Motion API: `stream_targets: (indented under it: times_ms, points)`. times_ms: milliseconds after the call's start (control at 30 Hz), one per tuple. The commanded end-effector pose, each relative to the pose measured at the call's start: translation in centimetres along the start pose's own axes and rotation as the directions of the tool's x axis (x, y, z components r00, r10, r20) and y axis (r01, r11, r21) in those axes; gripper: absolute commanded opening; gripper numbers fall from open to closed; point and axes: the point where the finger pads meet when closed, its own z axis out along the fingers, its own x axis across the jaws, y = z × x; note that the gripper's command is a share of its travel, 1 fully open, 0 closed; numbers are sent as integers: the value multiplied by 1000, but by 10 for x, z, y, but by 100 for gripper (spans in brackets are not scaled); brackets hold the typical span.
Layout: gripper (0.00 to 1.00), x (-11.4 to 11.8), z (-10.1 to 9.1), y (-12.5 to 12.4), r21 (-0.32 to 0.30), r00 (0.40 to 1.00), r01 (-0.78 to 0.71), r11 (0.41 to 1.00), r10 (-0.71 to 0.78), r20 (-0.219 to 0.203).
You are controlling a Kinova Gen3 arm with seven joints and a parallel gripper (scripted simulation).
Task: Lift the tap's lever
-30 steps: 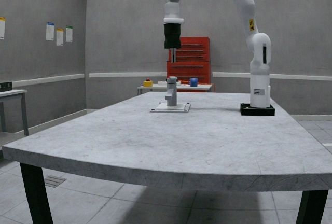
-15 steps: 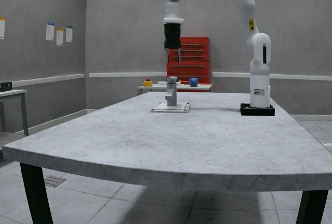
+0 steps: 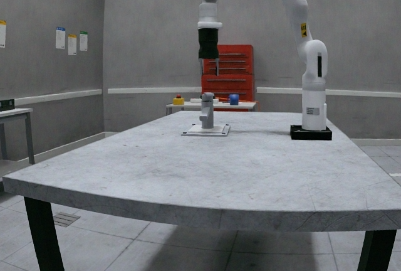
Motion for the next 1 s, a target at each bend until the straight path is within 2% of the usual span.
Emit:
stream_targets:
  times_ms: [0,467,967]
  points:
    - [100,0,0,0,0,1000,0,1000,0,-2]
    - [100,0,9,0,0,1000,0,1000,0,-2]
    - [100,0,34,0,0,1000,0,1000,0,-2]
